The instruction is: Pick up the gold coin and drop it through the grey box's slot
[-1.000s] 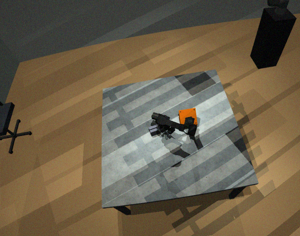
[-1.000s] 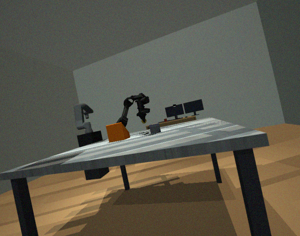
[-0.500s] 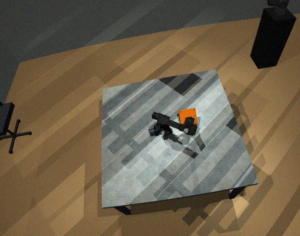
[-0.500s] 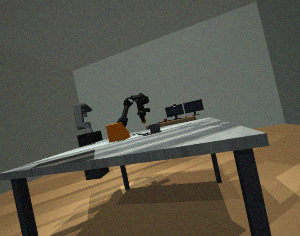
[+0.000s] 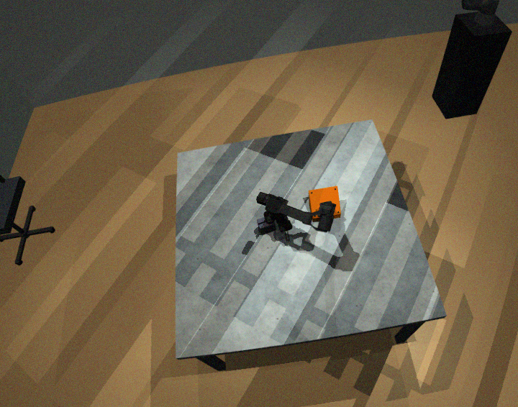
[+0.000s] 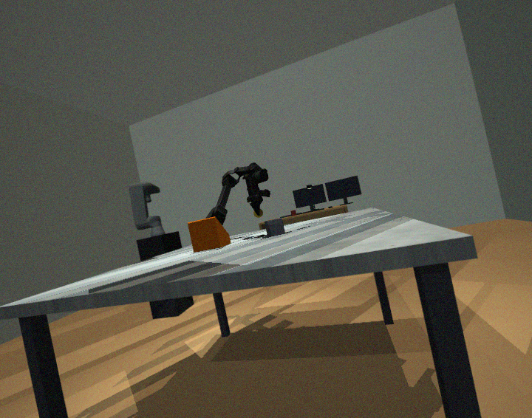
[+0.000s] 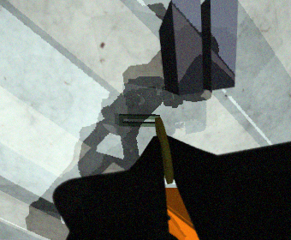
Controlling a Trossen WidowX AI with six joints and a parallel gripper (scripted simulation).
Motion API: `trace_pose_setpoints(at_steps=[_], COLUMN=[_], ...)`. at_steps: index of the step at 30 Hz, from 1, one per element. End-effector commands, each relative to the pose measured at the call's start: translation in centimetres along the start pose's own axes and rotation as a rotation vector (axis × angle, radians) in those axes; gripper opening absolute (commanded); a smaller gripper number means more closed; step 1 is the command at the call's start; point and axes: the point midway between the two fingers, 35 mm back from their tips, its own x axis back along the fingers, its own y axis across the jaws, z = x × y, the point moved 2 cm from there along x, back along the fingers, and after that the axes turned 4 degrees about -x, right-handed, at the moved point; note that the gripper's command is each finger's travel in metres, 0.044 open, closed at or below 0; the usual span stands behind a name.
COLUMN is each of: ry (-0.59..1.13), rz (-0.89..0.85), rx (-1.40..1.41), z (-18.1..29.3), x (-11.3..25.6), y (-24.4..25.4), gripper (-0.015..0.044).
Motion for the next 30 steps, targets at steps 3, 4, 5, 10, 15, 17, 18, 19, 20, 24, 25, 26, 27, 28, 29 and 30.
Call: trace_pose_setpoints(at_steps=[3, 4, 5, 10, 15, 17, 18, 19, 20, 24, 25, 26, 27, 28, 29, 30], ry=[-0.001, -0.001, -0.001, -0.001, 0.0, -0.001, -0.001, -0.001, -0.001, -0.002, -0.003, -0.003, -0.003, -0.003, -0.003, -0.004], rz=[0.006, 0.006, 0.006, 0.006, 0.006, 0.006, 0.006, 0.006, 0.006, 0.007, 0.007, 0.007, 0.007, 0.007, 0.007, 0.007], rx=[0.0, 0.0, 0.0, -0.002, -0.004, -0.003, -0.002, -0.002, -0.002, 0.0, 0.0, 0.001, 0.001, 0.001, 0.002, 0.002], z=[-1.3, -1.5, -1.7, -2.8, -3.8, -4.3, -4.5, -4.7, -4.9, -5.7, -5.9, -6.1, -6.3, -6.5, -6.7, -6.8], x=[0.2, 0.2, 0.2, 0.2, 0.2, 0.2, 0.1, 0.1, 0.1, 0.0, 0.0, 0.0, 0.0, -0.1, -0.1, -0.1], y=[-0.8, -0.9, -1.0, -1.7, -2.4, -2.7, -2.8, -3.0, -3.1, -3.8, -3.9, -4.1, -4.2, -4.4, -4.6, -4.7], gripper=[0.0, 0.0, 0.0, 0.0, 0.0, 0.0, 0.0, 0.0, 0.0, 0.0, 0.0, 0.0, 0.0, 0.0, 0.0, 0.0])
